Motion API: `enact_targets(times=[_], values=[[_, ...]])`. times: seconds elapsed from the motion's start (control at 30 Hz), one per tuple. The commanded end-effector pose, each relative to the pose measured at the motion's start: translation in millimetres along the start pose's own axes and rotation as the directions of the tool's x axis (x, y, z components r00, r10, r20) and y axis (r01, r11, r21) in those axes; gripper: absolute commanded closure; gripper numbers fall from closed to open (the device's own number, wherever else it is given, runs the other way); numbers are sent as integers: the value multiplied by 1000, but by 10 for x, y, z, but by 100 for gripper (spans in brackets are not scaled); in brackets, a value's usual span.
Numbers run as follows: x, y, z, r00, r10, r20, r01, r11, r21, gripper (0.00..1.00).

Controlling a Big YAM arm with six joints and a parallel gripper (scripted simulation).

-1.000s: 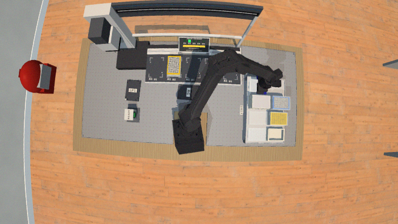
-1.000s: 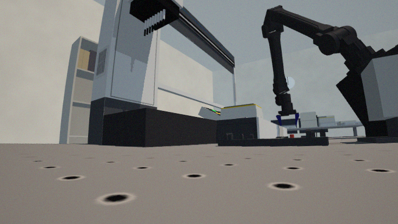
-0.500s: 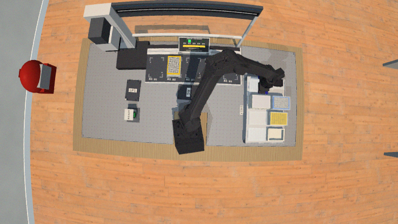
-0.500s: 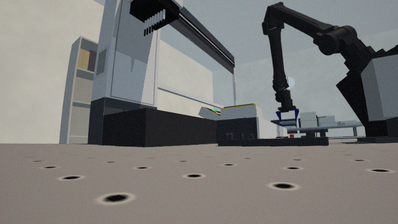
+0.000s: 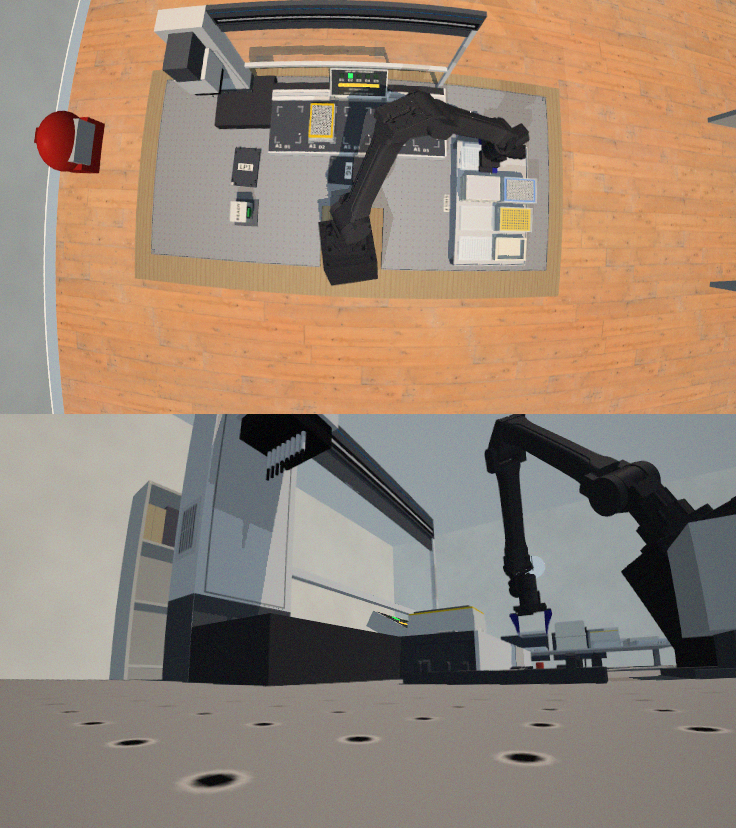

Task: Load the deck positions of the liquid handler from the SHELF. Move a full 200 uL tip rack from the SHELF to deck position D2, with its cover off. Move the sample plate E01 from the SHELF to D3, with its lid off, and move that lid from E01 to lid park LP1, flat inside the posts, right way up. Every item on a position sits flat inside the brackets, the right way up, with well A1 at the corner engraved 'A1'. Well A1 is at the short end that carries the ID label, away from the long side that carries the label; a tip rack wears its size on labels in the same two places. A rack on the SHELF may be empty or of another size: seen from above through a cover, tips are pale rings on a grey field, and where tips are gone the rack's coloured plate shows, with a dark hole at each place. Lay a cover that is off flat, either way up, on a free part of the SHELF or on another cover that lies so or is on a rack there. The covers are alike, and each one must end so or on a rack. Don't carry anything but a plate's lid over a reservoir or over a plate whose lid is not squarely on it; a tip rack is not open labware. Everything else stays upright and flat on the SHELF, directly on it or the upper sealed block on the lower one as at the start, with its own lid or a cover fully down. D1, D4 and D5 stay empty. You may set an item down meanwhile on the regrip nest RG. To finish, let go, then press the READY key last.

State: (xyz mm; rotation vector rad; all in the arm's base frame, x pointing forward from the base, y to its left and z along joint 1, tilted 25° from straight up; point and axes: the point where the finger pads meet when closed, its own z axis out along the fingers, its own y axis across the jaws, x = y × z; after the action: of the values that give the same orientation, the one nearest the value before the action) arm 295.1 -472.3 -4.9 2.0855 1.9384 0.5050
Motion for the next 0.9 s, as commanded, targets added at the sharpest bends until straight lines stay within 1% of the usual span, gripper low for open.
enact_targets(times=[0.0, 0.17, 0.23, 0.27, 0.33, 0.37, 0.67, 0.8, 0.83, 0.87], values=[[-257, 149, -403, 997, -18, 68, 21, 999, -38, 100], [-255, 148, -489, 997, -19, 69, 21, 999, -38, 100], [-255, 148, -489, 997, -19, 69, 21, 999, -38, 100], [-193, 101, -282, 999, -16, 31, 17, 1000, -20, 100], [-243, 142, -504, 998, -19, 63, 21, 999, -34, 100], [-253, 146, -559, 997, -19, 70, 22, 999, -37, 100], [-247, 145, -715, 997, -20, 71, 22, 999, -37, 100], [-245, 121, -704, 998, -16, 63, 18, 999, -33, 100], [-203, 159, -656, 998, -25, 52, 27, 999, -29, 100], [-220, 179, -766, 997, -27, 68, 30, 999, -36, 100]])
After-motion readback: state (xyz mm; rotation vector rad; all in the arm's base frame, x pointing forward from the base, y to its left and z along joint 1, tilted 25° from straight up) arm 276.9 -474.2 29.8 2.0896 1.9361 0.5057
